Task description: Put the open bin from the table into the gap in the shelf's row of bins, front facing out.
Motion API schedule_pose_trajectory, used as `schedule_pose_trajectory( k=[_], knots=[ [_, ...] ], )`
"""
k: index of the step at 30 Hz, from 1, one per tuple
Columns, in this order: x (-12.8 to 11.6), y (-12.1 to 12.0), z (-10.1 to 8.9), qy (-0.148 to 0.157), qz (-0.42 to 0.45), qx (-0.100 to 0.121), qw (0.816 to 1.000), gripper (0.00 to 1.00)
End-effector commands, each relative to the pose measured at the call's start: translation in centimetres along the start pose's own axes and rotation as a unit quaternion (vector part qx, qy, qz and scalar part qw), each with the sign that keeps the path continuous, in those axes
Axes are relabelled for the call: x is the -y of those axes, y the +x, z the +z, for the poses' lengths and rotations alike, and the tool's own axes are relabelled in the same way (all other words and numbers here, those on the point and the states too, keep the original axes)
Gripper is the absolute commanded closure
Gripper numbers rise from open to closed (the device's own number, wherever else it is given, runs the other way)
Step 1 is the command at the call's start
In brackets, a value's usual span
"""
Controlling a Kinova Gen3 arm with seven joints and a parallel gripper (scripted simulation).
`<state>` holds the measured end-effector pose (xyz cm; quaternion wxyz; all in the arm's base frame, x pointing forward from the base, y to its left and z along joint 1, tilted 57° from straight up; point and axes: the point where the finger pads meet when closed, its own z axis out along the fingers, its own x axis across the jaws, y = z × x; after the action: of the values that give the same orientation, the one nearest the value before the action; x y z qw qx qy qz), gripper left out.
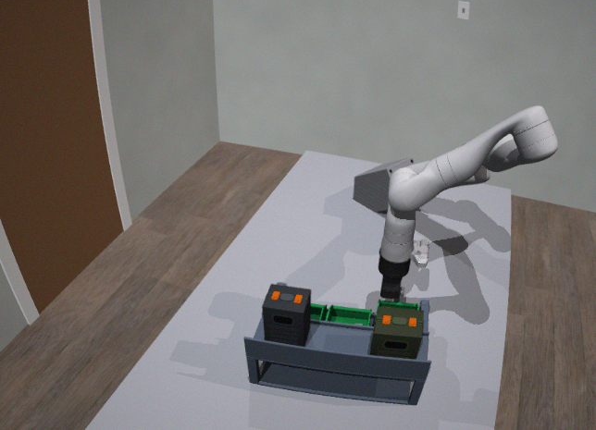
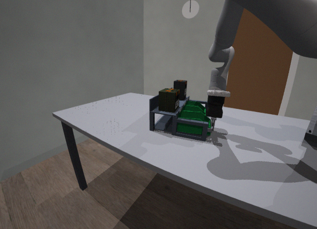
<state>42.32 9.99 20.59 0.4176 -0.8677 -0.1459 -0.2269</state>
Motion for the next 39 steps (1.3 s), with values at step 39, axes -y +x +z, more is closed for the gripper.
schedule_pose_trajectory(
  k=[39],
  knots=[
    [0.0,2.3,-0.1,-0.001,-0.001,-0.001,1.0,1.0]
  ],
)
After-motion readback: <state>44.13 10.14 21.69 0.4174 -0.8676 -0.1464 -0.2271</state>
